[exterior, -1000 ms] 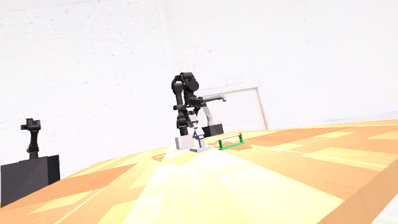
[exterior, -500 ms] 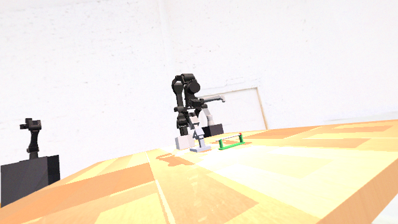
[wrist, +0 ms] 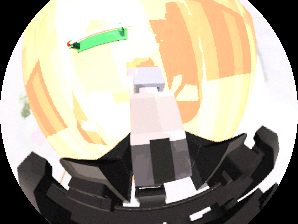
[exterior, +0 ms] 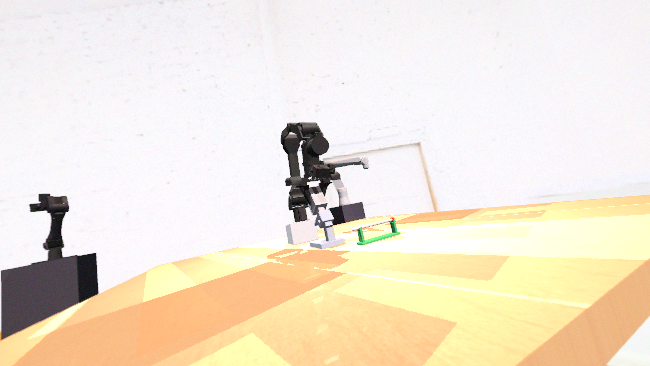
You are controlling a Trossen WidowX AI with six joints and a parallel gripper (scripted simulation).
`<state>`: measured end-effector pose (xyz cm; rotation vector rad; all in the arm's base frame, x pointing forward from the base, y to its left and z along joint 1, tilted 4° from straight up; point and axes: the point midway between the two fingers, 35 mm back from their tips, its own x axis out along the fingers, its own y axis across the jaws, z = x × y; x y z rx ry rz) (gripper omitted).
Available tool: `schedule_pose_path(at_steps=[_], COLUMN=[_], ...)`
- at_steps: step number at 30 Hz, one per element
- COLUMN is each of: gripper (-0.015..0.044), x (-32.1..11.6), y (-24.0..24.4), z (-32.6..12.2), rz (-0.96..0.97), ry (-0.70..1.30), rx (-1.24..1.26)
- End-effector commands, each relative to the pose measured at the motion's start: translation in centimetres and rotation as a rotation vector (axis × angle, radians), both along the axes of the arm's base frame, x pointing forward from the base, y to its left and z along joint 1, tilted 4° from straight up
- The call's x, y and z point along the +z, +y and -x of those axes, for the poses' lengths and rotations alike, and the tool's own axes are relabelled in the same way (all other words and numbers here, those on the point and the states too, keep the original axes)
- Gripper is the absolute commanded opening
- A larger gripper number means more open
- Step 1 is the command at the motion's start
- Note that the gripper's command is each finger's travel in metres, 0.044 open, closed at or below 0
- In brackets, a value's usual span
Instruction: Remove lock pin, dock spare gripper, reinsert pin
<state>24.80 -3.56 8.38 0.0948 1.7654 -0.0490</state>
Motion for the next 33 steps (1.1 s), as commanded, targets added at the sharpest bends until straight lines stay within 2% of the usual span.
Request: schedule_pose_path(at_steps=[1,33], gripper=[0.0,0.0], x=[-0.5,-1.9], y=[0.0,-0.1], z=[-0.2,-1.2], rz=[-0.003,0.0], ry=[0.003,0.001], rx=[-0.004,0.0])
